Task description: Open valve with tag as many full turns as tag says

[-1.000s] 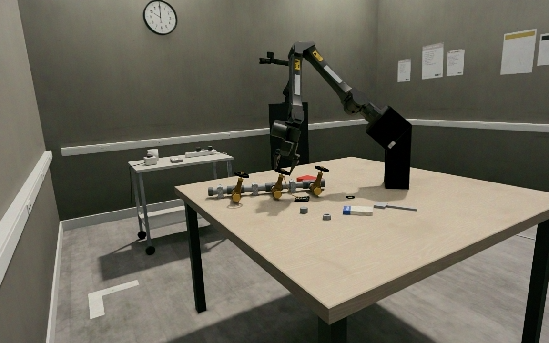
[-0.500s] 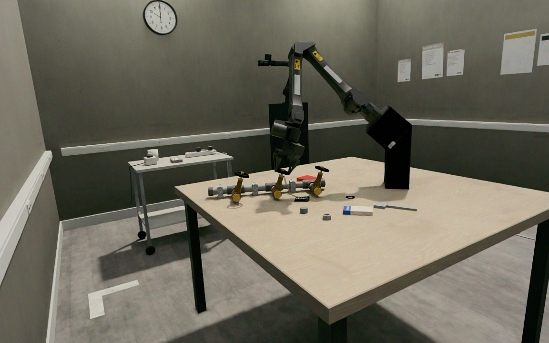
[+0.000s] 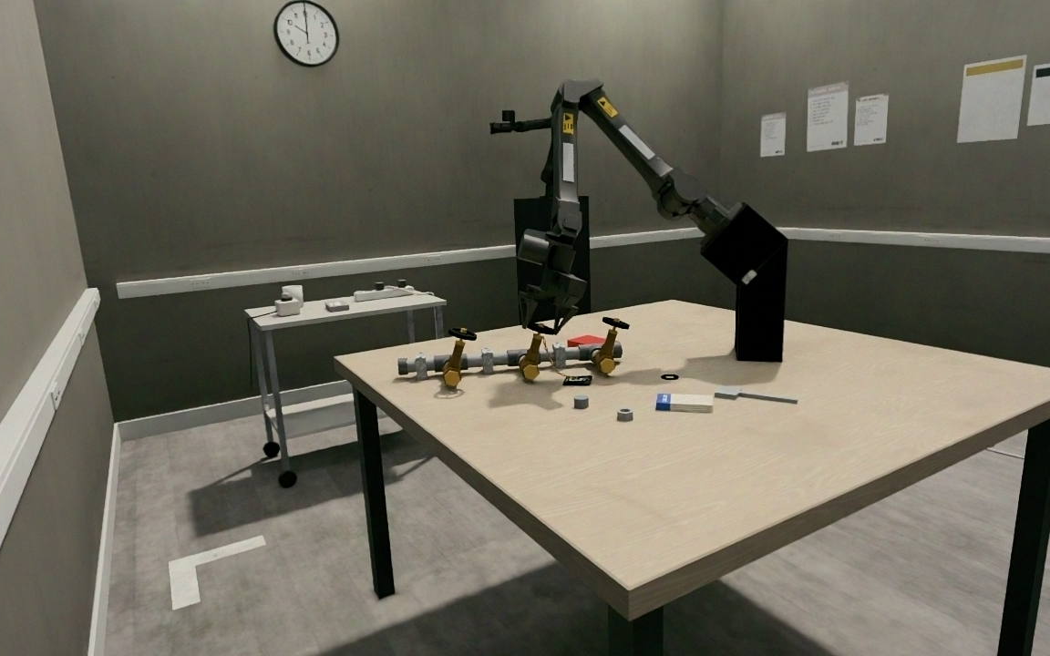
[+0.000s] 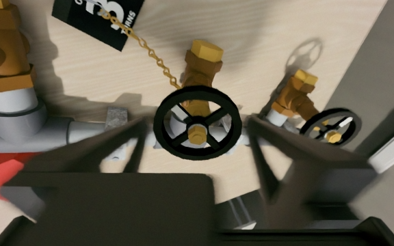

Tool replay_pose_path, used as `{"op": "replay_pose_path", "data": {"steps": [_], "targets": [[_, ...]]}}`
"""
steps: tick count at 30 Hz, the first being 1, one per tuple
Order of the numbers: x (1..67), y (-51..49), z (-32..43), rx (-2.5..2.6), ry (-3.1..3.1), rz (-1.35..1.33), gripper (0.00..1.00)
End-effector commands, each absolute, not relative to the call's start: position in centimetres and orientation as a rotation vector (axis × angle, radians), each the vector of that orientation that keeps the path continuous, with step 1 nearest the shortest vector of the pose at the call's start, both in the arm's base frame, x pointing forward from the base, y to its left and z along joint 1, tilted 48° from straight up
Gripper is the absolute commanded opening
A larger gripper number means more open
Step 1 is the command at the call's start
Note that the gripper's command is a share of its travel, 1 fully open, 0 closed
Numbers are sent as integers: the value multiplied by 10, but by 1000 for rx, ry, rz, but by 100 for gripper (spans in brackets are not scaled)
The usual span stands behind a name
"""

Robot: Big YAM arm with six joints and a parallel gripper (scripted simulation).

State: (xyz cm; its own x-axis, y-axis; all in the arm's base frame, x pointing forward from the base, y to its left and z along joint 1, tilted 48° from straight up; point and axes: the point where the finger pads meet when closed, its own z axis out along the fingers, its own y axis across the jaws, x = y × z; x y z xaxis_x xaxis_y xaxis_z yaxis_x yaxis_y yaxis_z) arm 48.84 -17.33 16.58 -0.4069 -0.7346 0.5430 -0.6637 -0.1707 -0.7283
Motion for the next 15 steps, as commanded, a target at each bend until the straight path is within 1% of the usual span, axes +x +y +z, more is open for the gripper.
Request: {"op": "replay_pose_path", "data": {"steps": [1,15], "targets": [[488,-173,167,-1714,1951,-1670,100],[489,-174,169,-1705,1952,-1675,100]]}}
